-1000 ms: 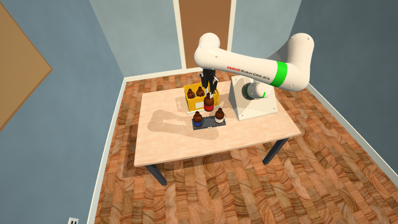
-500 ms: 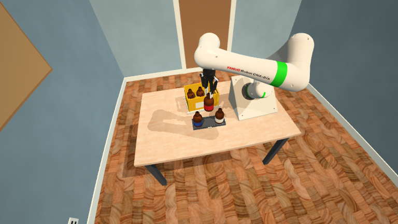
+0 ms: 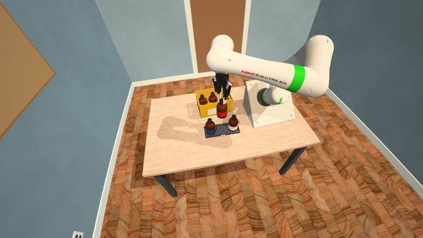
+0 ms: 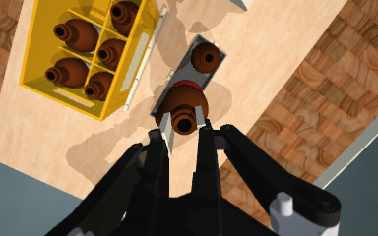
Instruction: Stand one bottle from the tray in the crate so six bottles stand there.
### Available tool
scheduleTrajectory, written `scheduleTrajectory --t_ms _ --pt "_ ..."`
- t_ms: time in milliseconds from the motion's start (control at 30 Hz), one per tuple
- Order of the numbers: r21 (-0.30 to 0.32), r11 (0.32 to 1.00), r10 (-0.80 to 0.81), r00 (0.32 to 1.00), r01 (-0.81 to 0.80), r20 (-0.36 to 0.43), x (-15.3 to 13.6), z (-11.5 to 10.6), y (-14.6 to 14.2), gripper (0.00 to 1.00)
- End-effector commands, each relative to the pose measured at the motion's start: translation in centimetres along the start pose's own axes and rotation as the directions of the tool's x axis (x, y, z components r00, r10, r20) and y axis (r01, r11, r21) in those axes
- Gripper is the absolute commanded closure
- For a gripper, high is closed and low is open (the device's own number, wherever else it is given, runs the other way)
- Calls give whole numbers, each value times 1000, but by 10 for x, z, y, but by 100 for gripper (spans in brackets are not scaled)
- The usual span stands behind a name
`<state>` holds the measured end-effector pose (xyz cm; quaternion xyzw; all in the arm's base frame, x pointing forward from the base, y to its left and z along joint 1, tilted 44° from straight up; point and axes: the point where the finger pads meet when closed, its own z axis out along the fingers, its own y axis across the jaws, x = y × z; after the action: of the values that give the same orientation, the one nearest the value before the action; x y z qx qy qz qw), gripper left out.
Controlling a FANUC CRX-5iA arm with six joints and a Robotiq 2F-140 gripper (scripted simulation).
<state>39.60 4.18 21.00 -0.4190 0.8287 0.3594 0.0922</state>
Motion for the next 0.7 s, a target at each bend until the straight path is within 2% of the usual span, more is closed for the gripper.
scheduleTrajectory --t_ms 0,667 --pt "0 1000 0 1000 0 0 1 0 -1 100" --pt "0 1000 0 1000 0 0 9 0 -6 100"
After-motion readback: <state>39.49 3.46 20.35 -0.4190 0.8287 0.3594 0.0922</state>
